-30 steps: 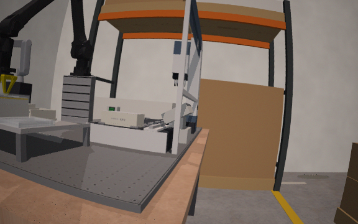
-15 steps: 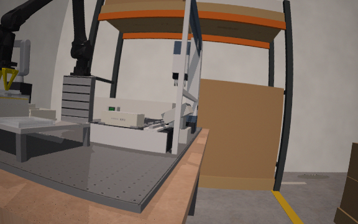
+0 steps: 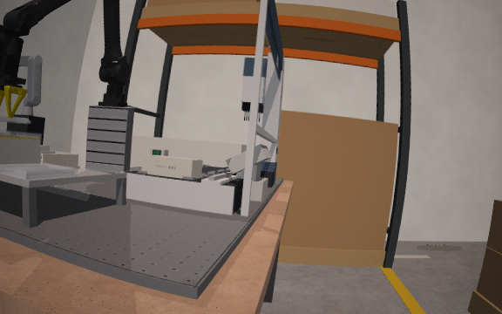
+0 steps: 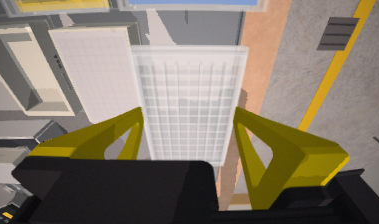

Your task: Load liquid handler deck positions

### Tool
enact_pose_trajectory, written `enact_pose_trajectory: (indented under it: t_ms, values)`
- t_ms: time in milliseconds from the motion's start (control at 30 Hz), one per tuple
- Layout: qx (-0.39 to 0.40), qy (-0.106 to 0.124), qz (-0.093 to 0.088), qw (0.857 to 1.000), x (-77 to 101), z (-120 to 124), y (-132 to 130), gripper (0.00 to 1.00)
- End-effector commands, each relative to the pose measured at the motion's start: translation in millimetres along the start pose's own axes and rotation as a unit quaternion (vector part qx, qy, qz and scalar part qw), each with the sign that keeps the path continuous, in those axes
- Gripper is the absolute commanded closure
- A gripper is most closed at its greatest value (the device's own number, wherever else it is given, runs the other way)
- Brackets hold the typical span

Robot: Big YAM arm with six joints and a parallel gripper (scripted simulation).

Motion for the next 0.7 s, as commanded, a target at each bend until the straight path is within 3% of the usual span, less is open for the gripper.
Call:
enact_pose_trajectory:
  t_ms: [0, 333, 433, 667]
  values:
    - [-0.001, -0.046, 0.004, 0.999, 45.0, -27, -10, 1.0]
    - [-0.002, -0.048, 0.005, 0.999, 59.5, -28, -10, 1.0]
    - [-0.002, -0.037, 0.004, 0.999, 57.6, -18, -9, 1.0]
    - [-0.001, -0.048, 0.004, 0.999, 76.9, -26, -9, 1.0]
Point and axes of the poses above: the point where the finger pads meet when closed, its own x axis back along the fingers, its own y axis across the jaws, z = x × y, the point moved 5 cm from there along x, back along the fingers, and after that the axes turned 2 degrees about x, right-handed, at the moved point
